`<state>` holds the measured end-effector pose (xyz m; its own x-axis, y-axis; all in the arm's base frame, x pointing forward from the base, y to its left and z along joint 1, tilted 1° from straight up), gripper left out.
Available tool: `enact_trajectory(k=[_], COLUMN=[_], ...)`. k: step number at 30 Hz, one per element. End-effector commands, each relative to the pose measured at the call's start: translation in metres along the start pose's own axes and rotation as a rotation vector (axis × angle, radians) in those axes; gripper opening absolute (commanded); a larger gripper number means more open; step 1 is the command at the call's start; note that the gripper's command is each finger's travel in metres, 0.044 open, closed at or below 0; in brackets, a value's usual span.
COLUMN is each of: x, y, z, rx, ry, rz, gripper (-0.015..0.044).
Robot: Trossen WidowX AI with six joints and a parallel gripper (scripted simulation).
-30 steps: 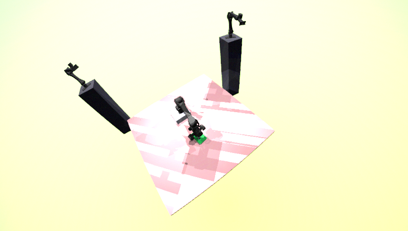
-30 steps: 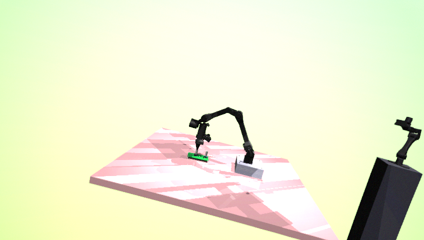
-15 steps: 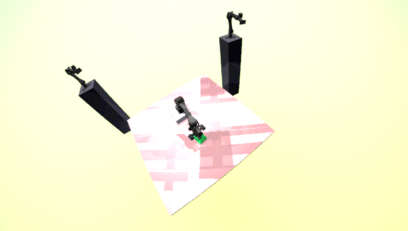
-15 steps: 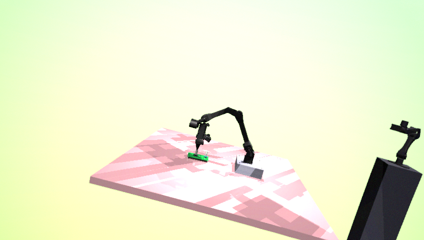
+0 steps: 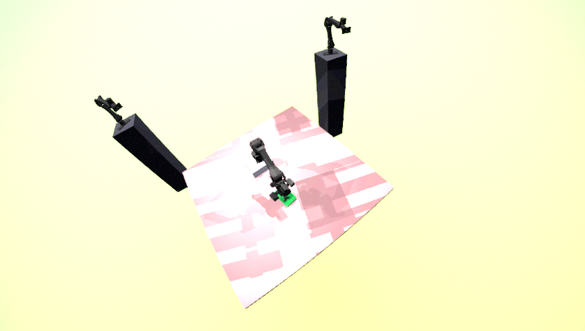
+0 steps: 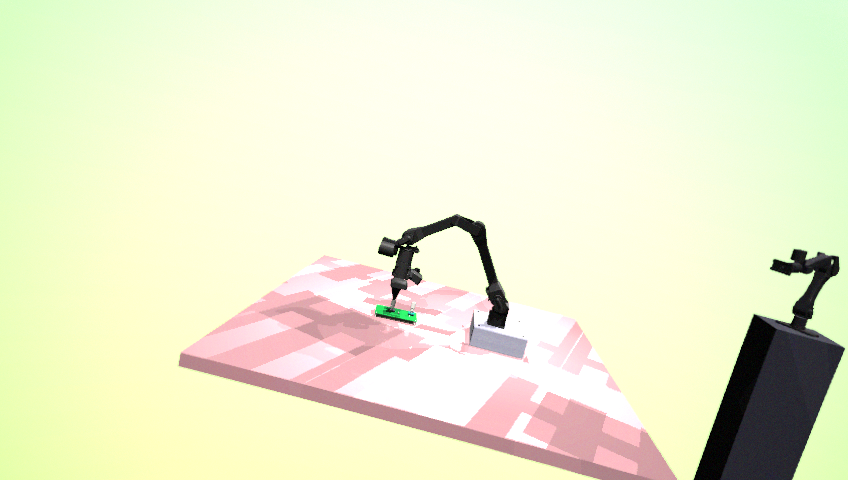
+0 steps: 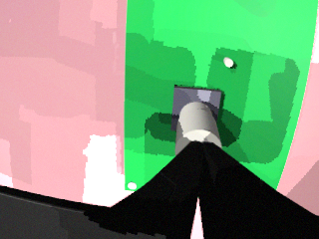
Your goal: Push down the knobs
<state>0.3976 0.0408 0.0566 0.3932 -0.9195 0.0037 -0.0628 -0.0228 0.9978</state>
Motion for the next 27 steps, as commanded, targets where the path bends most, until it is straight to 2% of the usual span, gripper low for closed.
enact_trajectory(k=[1,27], x=[0.0011,0.0011], y=[-0.0154,-0.0182], z=[-0.0018,-0.0018], rx=[-0.009,-0.009], ry=[-0.004,-0.004], rz=[0.001,0.001], gripper=[0.0,0.0])
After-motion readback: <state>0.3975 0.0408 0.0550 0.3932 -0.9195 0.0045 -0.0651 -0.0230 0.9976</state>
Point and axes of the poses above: the point midway between the two fingers, 35 mm back from their tips, its own y axis back along the fingers, its own x axis across the jaws, z = x × y, the point moved 2 cm from there along y, back along the fingers, and after that the axes turned 7 degrees about y, right-handed, at the moved point
